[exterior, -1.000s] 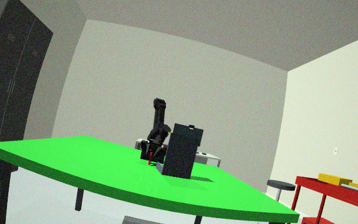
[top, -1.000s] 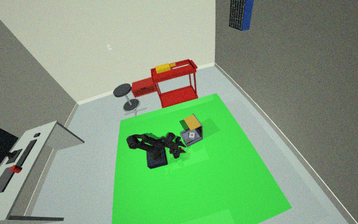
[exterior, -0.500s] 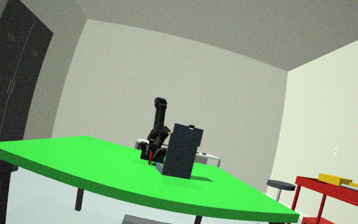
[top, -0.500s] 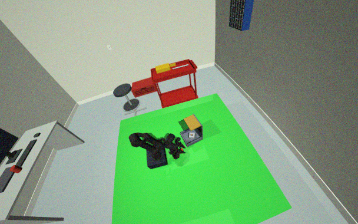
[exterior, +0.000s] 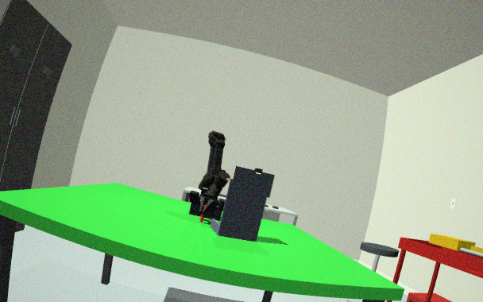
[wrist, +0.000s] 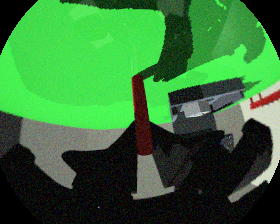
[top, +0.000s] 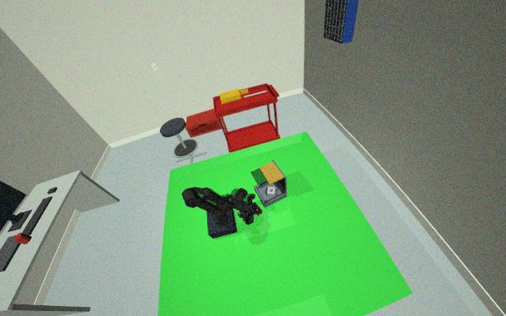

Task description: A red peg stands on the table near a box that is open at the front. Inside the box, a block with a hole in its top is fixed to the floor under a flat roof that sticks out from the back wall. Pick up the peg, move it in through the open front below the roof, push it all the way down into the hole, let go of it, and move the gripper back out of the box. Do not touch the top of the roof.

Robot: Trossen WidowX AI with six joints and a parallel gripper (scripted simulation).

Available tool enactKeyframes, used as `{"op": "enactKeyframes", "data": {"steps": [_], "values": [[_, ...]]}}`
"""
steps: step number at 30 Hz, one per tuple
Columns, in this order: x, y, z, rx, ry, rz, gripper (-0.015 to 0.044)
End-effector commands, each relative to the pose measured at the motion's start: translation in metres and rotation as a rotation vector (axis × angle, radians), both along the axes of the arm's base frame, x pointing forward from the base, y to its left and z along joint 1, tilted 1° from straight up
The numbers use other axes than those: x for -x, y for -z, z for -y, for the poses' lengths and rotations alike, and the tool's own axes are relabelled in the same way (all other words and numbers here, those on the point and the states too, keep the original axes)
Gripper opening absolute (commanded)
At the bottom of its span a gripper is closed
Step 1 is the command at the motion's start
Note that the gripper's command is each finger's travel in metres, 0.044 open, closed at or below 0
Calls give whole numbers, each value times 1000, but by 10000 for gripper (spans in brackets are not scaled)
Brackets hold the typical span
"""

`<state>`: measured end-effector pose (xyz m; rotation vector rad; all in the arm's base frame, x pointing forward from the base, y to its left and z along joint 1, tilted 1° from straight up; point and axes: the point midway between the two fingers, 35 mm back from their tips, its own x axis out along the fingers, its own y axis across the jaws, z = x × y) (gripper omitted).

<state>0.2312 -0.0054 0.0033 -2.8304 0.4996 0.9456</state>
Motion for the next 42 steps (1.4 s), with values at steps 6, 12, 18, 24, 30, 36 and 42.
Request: {"op": "enactKeyframes", "data": {"steps": [6,12,18,24,30,36,42], "values": [[-1,-4,0,-1,0,3,0],[-3,-9,-1,-2,0,5,0],[-4,-14,-1,-3,0,8,0],[-4,-20,-1,-3,0,11,0],[-5,-26,-2,-4,0,13,0],[-5,-32,-2,-5,-1,16,0],[-6,-38,-2,-6,-1,19,0]]}}
